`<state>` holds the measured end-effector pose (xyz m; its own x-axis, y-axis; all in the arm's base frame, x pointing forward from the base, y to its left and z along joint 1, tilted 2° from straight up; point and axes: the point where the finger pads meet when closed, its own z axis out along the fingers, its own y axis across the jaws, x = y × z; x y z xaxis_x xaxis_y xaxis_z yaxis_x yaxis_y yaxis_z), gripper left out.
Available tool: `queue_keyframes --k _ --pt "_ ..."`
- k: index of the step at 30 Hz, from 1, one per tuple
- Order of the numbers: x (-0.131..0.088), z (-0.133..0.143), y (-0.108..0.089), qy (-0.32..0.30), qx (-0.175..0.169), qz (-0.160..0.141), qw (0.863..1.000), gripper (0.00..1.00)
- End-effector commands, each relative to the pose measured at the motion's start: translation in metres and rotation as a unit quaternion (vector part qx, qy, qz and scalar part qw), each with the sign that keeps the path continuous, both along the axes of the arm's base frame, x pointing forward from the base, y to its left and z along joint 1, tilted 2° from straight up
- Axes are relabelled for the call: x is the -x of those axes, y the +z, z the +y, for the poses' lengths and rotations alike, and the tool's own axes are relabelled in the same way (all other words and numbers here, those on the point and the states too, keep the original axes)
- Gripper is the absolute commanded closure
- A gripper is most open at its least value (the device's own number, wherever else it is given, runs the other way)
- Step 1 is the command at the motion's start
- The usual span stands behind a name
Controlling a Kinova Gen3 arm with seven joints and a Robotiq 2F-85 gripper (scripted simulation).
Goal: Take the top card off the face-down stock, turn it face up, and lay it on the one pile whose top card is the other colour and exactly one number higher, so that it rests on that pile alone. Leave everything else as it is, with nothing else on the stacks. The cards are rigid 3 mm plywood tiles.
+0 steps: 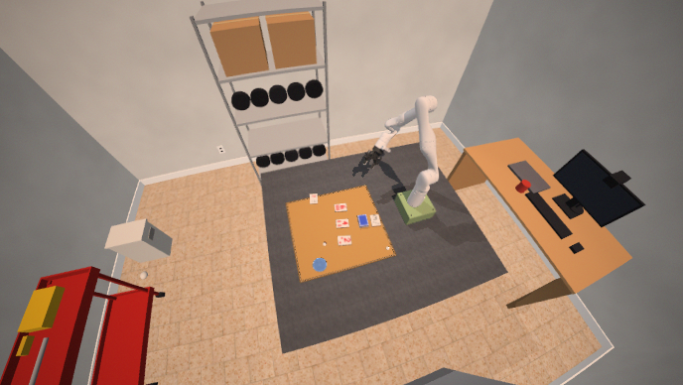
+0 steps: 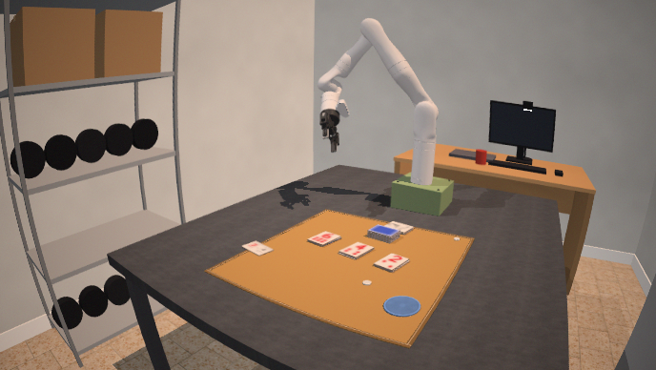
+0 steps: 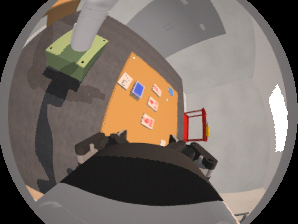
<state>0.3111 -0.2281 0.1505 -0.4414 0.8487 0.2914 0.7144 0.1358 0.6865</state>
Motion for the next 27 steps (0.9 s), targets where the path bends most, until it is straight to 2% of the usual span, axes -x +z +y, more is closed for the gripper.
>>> queue_keyframes --k 1,5,7,9,10,11,12,13,14,15,18,19,20,21,27 --pt "-0.007 0.011 -0.002 0.019 0.002 0.002 1.0 0.0" --pt "-0.007 0.041 -0.023 0.113 0.042 0.015 0.993 0.0" --pt "-0.006 0.057 -0.035 0.171 0.067 0.019 0.983 0.0" --pt "-0.005 0.073 -0.048 0.235 0.093 0.022 0.967 0.0" --pt "-0.005 0.073 -0.048 0.235 0.093 0.022 0.967 0.0" --pt "-0.004 0.081 -0.054 0.269 0.108 0.022 0.957 0.0" --pt "-0.004 0.081 -0.054 0.269 0.108 0.022 0.957 0.0" --pt "-0.003 0.089 -0.06 0.304 0.122 0.021 0.945 0.0" --pt "-0.003 0.089 -0.06 0.304 0.122 0.021 0.945 0.0" --pt "-0.002 0.096 -0.066 0.339 0.137 0.02 0.931 0.0" --pt "-0.002 0.096 -0.066 0.339 0.137 0.02 0.931 0.0" --pt "-0.001 0.103 -0.072 0.375 0.151 0.017 0.914 0.0" --pt "-0.001 0.103 -0.072 0.375 0.151 0.017 0.914 0.0" --pt "-0.001 0.11 -0.078 0.411 0.166 0.014 0.896 0.0" --pt "-0.001 0.11 -0.078 0.411 0.166 0.014 0.896 0.0"
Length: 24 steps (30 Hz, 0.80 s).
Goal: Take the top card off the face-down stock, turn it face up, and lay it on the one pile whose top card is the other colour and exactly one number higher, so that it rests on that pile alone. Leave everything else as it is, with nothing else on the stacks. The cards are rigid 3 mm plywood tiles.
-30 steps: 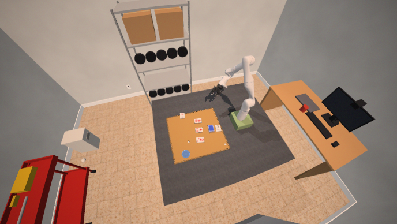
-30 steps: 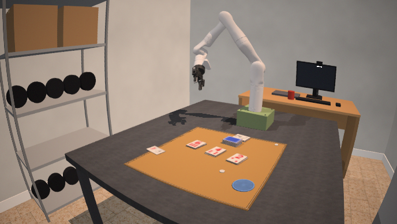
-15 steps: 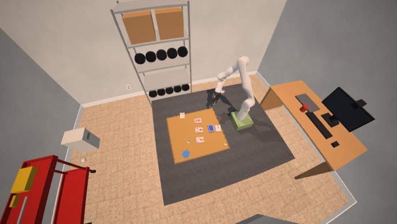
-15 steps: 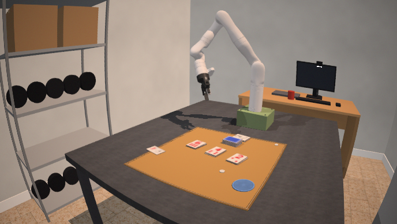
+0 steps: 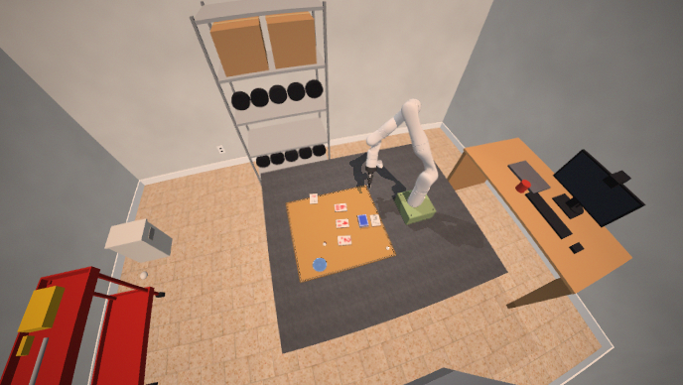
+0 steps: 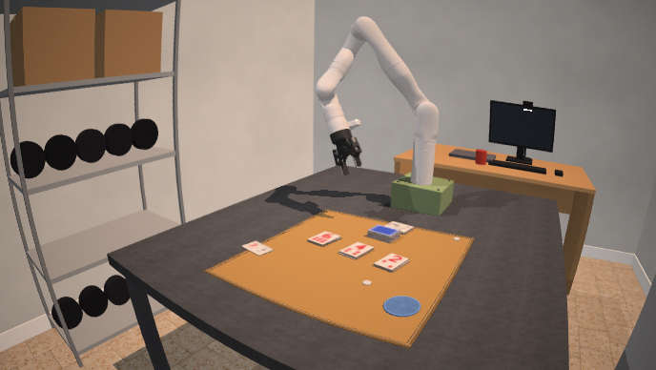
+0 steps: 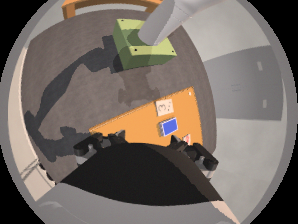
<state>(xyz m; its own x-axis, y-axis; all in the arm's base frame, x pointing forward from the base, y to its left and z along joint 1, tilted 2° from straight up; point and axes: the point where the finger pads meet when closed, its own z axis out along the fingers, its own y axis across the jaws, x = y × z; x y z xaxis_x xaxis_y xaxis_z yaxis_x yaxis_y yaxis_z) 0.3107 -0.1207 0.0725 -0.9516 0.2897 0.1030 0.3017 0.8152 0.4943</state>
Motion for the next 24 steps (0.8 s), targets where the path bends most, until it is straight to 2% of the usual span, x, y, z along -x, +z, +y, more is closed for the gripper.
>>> queue_keyframes --k 1,3,4,12,13,21,22,24 --pt "-0.001 0.002 0.0 0.004 0.0 0.0 1.0 0.0" --pt "-0.001 0.002 0.0 0.004 0.0 0.0 1.0 0.0" --pt "-0.001 0.009 -0.006 0.046 0.014 -0.004 0.999 0.0" --pt "-0.001 0.009 -0.006 0.046 0.014 -0.004 0.999 0.0" --pt "-0.001 0.015 -0.011 0.088 0.028 -0.008 0.996 0.0" --pt "-0.001 0.015 -0.011 0.088 0.028 -0.008 0.996 0.0" --pt "-0.002 0.021 -0.017 0.131 0.041 -0.014 0.99 0.0" --pt "-0.002 0.021 -0.017 0.131 0.041 -0.014 0.99 0.0"
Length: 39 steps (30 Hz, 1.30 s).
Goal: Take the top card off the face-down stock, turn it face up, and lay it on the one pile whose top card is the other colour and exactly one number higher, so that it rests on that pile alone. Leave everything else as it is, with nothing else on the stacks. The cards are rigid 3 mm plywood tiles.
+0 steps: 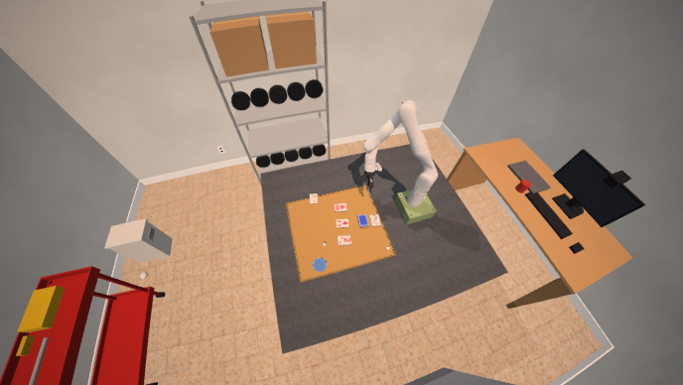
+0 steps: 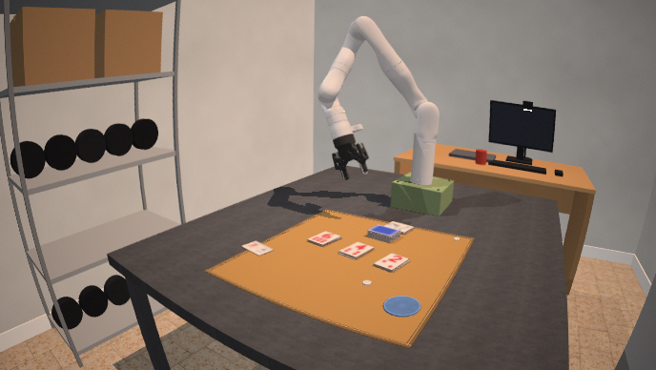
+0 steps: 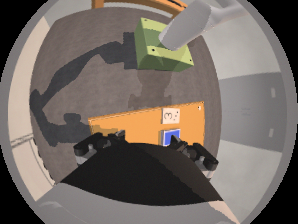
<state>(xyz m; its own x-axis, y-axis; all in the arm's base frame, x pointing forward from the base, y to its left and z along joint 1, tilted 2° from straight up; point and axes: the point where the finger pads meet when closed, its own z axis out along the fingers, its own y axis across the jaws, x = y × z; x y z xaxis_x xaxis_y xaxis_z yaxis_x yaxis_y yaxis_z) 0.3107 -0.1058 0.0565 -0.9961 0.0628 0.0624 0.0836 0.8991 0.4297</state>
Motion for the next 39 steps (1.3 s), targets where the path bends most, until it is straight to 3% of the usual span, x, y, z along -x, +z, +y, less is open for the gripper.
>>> queue_keyframes --k 1,6,7,15,16,24,25,36,37,39 --pt "-0.002 0.006 -0.001 0.012 0.001 0.0 1.0 0.0" --pt "-0.002 0.006 -0.001 0.012 0.001 0.0 1.0 0.0" --pt "-0.003 0.012 -0.006 0.055 0.014 -0.006 0.998 0.0" --pt "-0.003 0.012 -0.006 0.055 0.014 -0.006 0.998 0.0" --pt "-0.004 0.018 -0.01 0.099 0.026 -0.013 0.995 0.0" --pt "-0.004 0.018 -0.01 0.099 0.026 -0.013 0.995 0.0" --pt "-0.006 0.024 -0.015 0.143 0.038 -0.02 0.989 0.0" --pt "-0.006 0.024 -0.015 0.143 0.038 -0.02 0.989 0.0" --pt "-0.008 0.03 -0.019 0.186 0.048 -0.028 0.981 0.0" --pt "-0.008 0.03 -0.019 0.186 0.048 -0.028 0.981 0.0"
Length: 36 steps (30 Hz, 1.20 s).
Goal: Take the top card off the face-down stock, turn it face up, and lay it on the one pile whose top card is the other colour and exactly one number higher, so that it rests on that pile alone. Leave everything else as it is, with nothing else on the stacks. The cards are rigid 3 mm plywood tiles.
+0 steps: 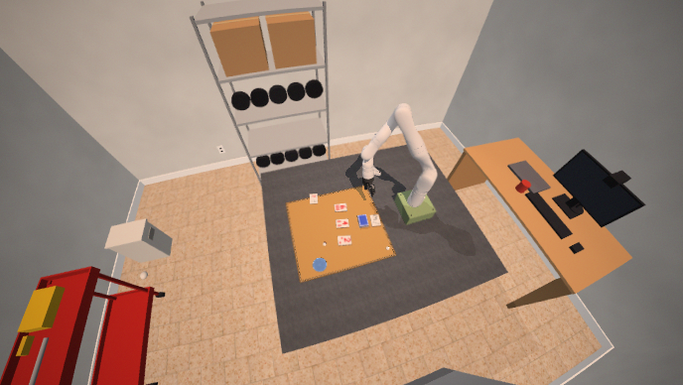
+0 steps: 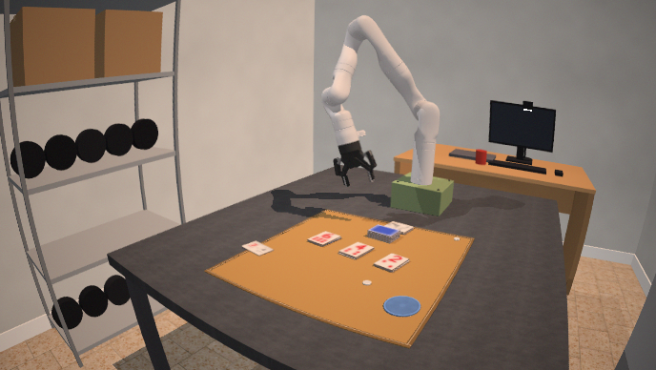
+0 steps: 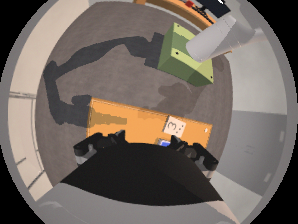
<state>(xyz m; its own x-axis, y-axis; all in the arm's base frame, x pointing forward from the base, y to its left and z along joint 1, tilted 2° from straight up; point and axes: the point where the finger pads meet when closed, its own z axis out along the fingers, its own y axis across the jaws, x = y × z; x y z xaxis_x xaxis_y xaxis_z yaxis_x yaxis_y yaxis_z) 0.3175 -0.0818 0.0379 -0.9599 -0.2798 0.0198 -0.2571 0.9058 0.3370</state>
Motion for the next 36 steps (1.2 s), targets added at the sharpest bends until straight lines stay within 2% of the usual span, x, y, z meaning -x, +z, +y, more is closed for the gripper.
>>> queue_keyframes --k 1,6,7,15,16,24,25,33,34,36 --pt "-0.001 0.006 0.0 0.012 0.001 0.0 1.0 0.0" --pt "-0.001 0.006 0.0 0.012 0.001 0.0 1.0 0.0" --pt "-0.004 0.013 -0.004 0.055 0.011 -0.008 0.998 0.0" --pt "-0.004 0.013 -0.004 0.055 0.011 -0.008 0.998 0.0" --pt "-0.007 0.019 -0.008 0.098 0.02 -0.017 0.995 0.0" --pt "-0.007 0.019 -0.008 0.098 0.02 -0.017 0.995 0.0" --pt "-0.01 0.026 -0.011 0.141 0.028 -0.025 0.989 0.0" --pt "-0.01 0.026 -0.011 0.141 0.028 -0.025 0.989 0.0" --pt "-0.014 0.032 -0.014 0.182 0.036 -0.034 0.982 0.0" --pt "-0.014 0.032 -0.014 0.182 0.036 -0.034 0.982 0.0"
